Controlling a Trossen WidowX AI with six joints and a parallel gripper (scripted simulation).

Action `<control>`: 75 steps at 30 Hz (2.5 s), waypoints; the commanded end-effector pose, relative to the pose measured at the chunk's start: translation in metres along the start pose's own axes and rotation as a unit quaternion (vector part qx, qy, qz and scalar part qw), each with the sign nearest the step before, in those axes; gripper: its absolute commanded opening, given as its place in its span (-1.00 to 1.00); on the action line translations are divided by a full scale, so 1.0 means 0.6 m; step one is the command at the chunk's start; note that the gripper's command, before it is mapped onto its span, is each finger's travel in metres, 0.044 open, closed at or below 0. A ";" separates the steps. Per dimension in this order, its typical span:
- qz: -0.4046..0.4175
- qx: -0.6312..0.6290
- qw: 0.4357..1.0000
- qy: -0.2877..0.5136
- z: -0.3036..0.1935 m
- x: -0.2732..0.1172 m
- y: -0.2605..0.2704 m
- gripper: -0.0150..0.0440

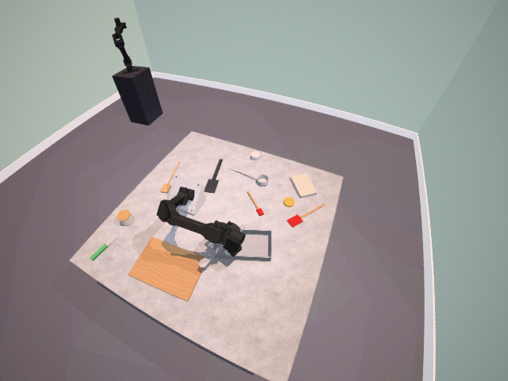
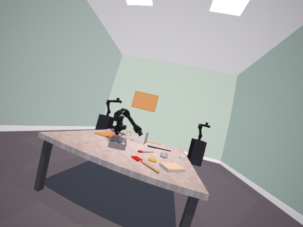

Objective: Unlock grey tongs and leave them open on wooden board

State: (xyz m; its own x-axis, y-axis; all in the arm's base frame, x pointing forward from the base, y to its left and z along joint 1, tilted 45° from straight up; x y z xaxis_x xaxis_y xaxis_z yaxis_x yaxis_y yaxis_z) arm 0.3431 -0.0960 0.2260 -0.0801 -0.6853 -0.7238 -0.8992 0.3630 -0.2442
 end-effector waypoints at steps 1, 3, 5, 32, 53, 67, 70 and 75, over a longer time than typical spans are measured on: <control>-0.011 0.091 0.996 -0.004 -0.061 -0.007 -0.004 -1.00; -0.013 0.129 0.992 -0.003 -0.088 -0.006 -0.003 -1.00; -0.014 0.167 0.986 -0.002 -0.115 -0.005 -0.001 -1.00; -0.010 0.381 0.924 -0.004 -0.277 0.007 0.033 -1.00; -0.005 0.601 0.799 -0.010 -0.455 0.011 0.124 -1.00; -0.026 0.715 0.698 -0.002 -0.546 -0.014 0.203 -1.00; -0.031 0.731 0.681 0.000 -0.558 -0.020 0.217 -1.00; -0.032 0.732 0.680 0.000 -0.559 -0.020 0.218 -1.00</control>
State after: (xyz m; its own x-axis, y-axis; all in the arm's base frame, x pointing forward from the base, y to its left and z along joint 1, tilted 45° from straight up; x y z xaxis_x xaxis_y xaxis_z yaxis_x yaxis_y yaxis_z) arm 0.0847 -0.2556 0.4129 -0.0737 -0.7170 -0.6931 0.4742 0.5862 -0.6569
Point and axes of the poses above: the point midway between the two fingers, 35 mm back from their tips, its own x axis out along the fingers, its own y axis across the jaws, z = x × y, the point moved 10 cm from there along -x, back along the fingers
